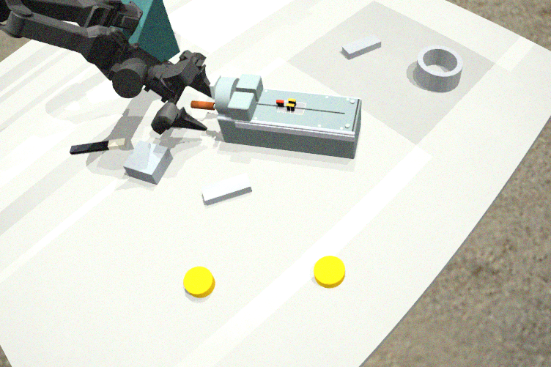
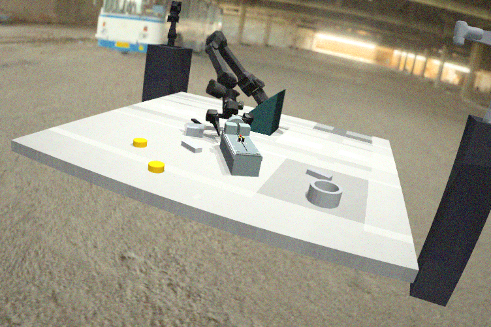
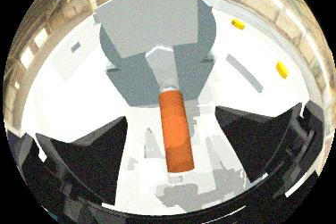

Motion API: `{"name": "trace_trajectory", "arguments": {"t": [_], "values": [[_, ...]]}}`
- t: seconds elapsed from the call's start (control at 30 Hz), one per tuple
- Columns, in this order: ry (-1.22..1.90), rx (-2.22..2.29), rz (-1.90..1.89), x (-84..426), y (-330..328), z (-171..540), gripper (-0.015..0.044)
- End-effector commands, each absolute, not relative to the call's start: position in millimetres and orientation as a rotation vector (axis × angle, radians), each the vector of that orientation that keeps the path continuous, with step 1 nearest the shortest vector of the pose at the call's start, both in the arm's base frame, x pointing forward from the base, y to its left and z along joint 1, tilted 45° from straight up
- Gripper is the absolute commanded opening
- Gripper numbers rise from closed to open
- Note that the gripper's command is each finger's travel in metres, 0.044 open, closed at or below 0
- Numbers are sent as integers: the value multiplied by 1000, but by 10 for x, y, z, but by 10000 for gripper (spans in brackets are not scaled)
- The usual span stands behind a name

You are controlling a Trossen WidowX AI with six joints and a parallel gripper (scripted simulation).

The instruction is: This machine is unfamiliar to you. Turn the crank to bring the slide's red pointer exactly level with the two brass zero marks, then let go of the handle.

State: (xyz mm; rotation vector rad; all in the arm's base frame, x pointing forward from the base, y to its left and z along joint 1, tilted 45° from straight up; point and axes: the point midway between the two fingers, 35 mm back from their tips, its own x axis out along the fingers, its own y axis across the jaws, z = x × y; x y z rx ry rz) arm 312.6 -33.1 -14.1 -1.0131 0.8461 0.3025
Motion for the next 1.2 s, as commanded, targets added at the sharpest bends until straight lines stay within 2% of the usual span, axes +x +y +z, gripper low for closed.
{"name": "trace_trajectory", "arguments": {"t": [0.0, 0.4, 1.17], "values": [[846, -1016, 308, 3124, -334, -159, 309], [846, -1016, 308, 3124, -334, -159, 0], [845, -1017, 308, 3187, -378, -71, 0]]}}
